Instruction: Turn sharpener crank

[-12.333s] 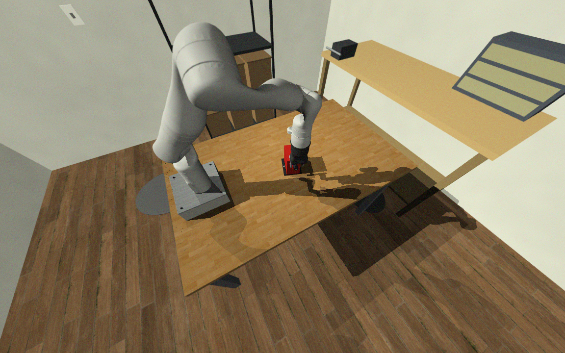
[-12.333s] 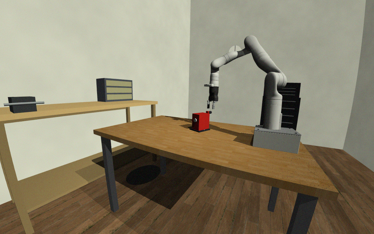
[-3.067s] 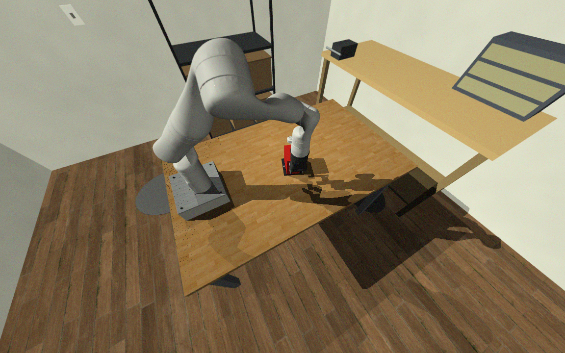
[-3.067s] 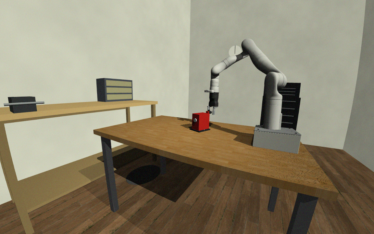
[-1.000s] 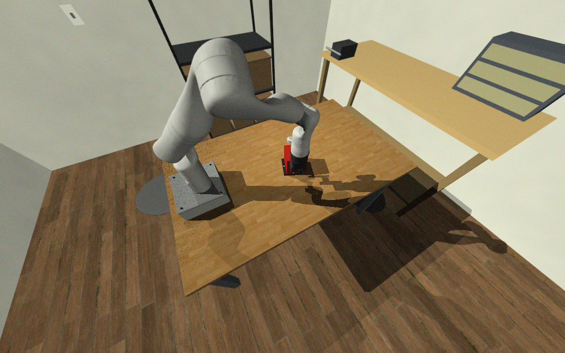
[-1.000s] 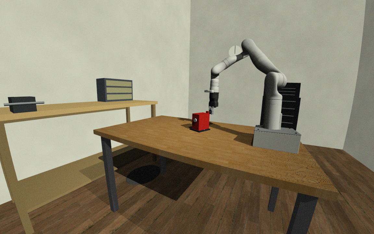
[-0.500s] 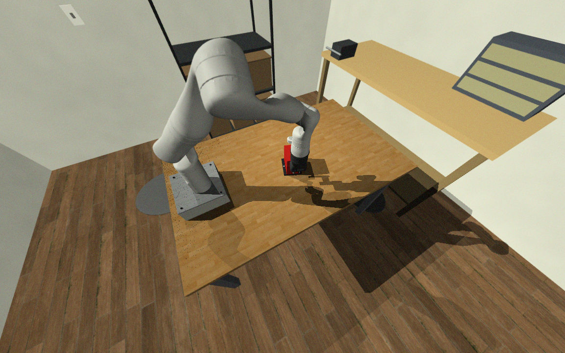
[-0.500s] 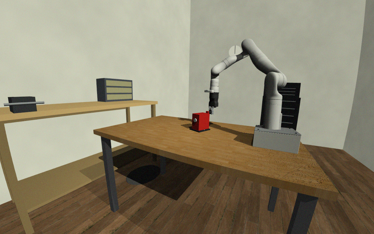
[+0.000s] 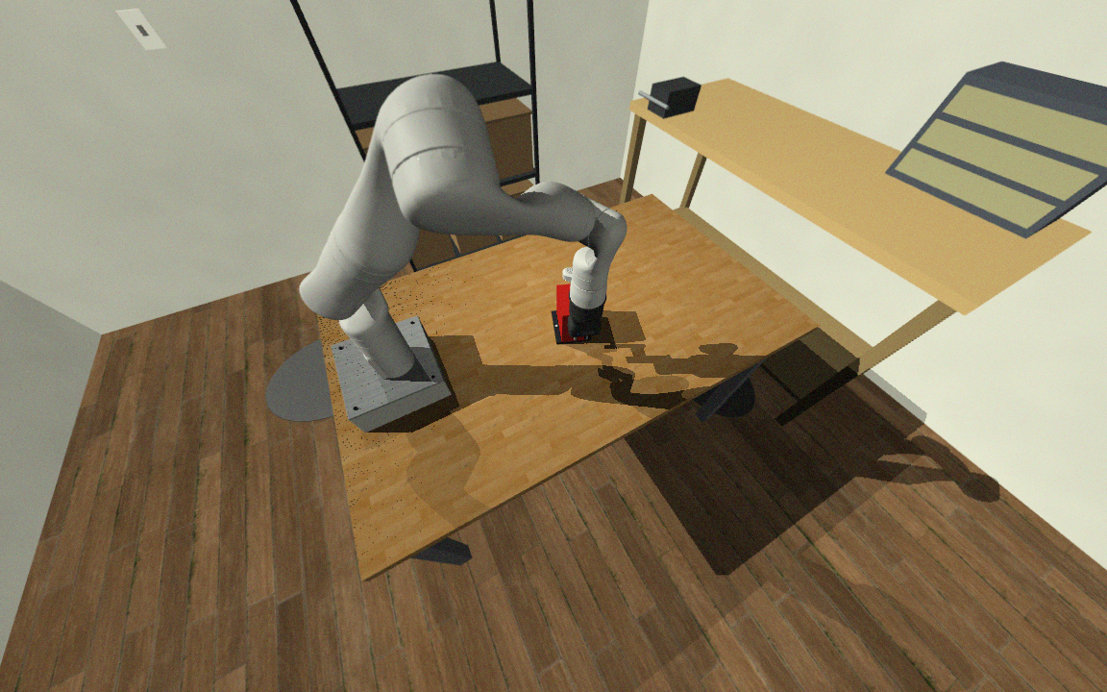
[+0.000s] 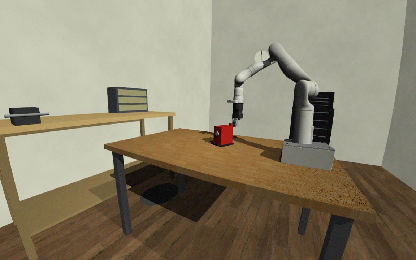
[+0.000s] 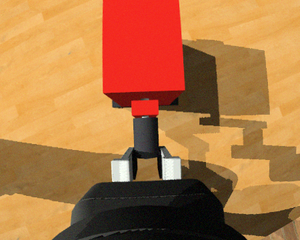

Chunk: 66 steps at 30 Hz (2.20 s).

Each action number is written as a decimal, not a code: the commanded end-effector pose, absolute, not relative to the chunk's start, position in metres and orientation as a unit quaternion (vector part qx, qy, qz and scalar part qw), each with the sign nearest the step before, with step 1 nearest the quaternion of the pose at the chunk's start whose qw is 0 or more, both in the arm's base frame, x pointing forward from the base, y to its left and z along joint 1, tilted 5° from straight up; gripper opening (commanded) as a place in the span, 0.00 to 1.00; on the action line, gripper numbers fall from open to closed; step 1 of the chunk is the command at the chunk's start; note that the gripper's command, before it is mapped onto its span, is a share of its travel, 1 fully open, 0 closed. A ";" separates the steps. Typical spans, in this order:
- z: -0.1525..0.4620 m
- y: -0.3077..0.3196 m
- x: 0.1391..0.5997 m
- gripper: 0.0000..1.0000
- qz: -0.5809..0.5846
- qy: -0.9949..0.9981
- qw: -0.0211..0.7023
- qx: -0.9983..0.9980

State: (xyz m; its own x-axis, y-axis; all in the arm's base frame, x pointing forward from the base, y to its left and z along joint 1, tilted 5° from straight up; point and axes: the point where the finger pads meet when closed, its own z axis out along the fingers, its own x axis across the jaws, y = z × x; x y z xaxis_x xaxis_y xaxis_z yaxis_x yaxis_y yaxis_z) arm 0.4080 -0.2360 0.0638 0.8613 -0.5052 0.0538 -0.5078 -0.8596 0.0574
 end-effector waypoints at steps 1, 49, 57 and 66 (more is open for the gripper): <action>0.062 -0.236 0.408 0.00 0.019 -0.261 0.037 0.965; 0.030 -0.264 0.451 0.00 0.022 -0.261 0.037 0.964; 0.018 -0.263 0.449 0.00 0.019 -0.260 0.037 0.965; 0.012 -0.264 0.449 0.00 0.019 -0.260 0.037 0.965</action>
